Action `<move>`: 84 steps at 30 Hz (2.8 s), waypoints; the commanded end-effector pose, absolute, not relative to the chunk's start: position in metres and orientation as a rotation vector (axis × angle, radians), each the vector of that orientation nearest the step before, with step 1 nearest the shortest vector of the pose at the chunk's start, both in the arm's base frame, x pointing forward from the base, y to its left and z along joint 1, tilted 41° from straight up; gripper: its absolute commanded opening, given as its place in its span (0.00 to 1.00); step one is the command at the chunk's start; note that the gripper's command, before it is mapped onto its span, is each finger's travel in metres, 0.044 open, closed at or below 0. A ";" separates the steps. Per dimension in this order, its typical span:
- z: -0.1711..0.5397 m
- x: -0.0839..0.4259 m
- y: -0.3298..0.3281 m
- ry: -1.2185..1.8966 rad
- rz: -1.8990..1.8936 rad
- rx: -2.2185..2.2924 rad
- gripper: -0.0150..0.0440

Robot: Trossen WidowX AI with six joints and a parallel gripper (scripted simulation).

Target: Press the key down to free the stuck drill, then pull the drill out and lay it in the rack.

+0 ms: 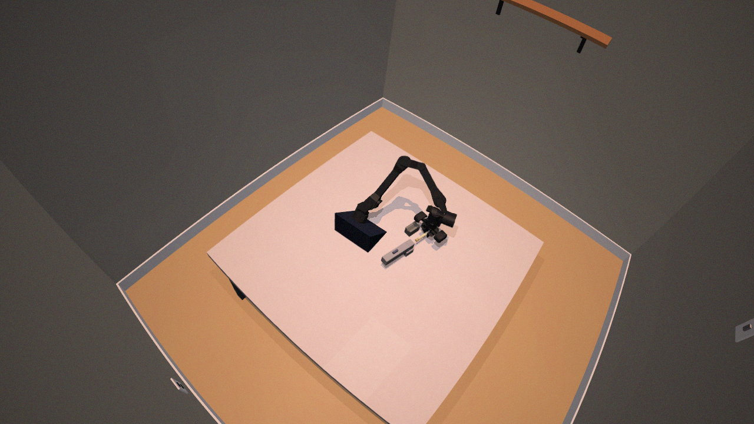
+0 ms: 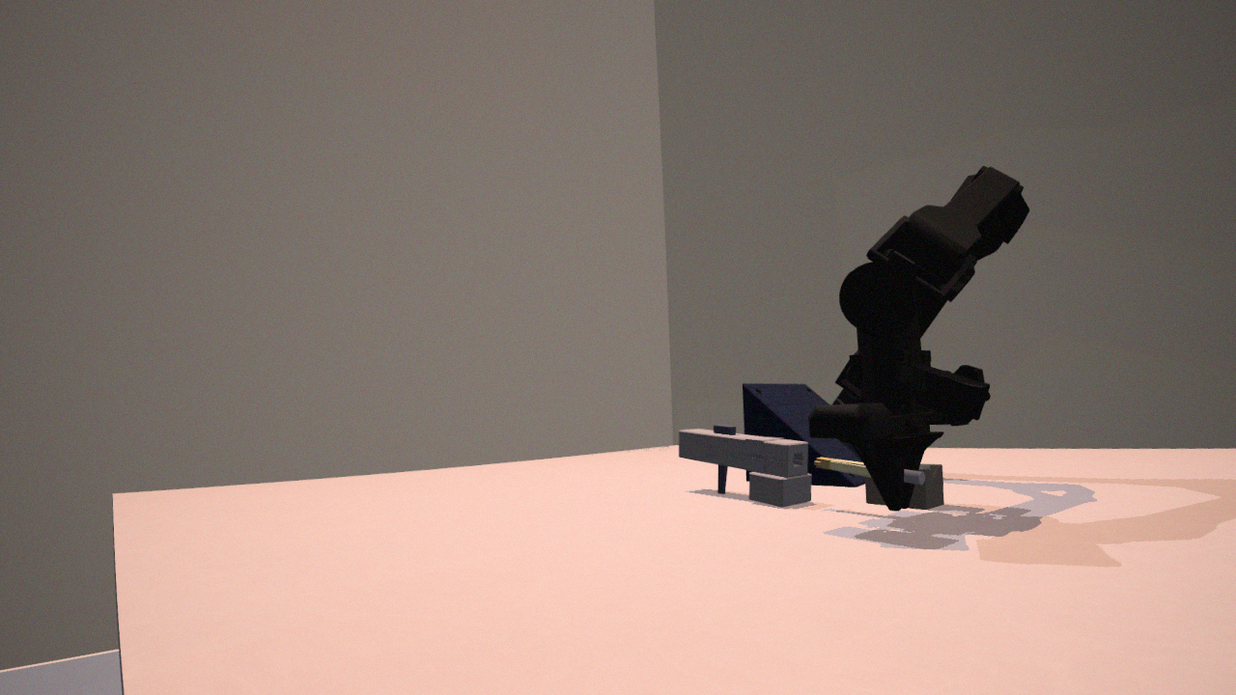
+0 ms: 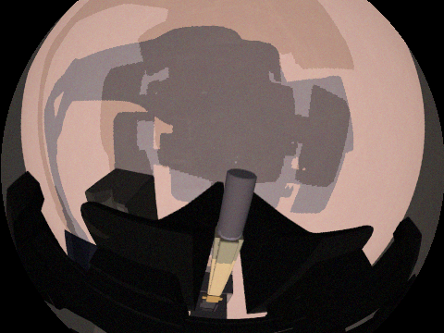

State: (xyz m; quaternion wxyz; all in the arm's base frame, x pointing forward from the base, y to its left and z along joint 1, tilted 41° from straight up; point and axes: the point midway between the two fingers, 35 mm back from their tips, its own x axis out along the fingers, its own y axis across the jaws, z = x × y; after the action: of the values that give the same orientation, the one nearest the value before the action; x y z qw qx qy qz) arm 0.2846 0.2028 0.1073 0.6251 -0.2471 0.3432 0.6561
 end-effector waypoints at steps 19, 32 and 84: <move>0.115 0.283 0.195 0.790 1.496 -0.568 0.25; 0.118 0.282 0.191 0.791 1.496 -0.568 0.25; 0.126 0.281 0.176 0.792 1.496 -0.569 0.25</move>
State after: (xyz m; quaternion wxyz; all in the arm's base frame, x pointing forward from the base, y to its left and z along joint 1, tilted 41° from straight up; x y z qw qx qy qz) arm 0.2795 0.1764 0.1238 0.6263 -0.2466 0.3496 0.6517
